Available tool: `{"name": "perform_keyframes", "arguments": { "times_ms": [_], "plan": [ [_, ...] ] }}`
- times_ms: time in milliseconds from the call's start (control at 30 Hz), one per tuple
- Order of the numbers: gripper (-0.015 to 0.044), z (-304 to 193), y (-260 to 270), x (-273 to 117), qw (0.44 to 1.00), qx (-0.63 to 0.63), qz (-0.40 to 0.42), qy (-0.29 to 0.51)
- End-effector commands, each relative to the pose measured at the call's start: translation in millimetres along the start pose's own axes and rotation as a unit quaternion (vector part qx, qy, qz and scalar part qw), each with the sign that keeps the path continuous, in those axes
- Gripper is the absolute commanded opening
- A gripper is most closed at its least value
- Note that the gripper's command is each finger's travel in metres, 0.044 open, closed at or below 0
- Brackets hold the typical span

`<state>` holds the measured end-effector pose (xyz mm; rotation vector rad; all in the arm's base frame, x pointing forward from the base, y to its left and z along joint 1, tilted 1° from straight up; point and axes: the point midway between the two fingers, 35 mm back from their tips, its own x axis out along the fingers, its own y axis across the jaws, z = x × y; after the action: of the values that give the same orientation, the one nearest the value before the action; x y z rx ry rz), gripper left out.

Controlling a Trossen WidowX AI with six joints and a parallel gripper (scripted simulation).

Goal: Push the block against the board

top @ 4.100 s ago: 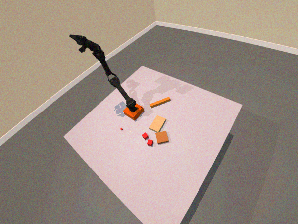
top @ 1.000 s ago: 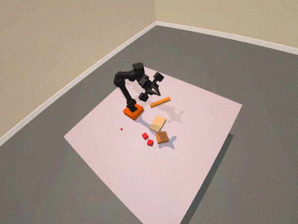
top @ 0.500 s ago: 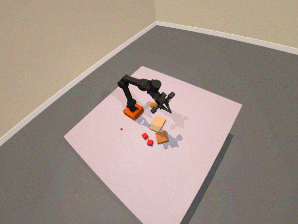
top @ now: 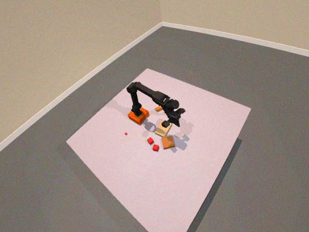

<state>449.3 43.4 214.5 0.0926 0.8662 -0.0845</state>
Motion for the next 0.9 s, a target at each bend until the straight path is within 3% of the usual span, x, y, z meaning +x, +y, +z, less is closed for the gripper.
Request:
{"name": "perform_keyframes", "arguments": {
  "times_ms": [0,600,800,867],
  "plan": [
    [0.0,-31.0,2.6,22.4,0.997,-0.035,0.002,0.062],
    [0.0,-172.3,1.9,77.4,0.932,-0.162,0.034,0.324],
    [0.0,-179.2,1.6,80.6,0.928,-0.166,0.035,0.333],
    [0.0,-194.2,0.7,100.3,0.928,-0.166,0.035,0.333]
  ]
}}
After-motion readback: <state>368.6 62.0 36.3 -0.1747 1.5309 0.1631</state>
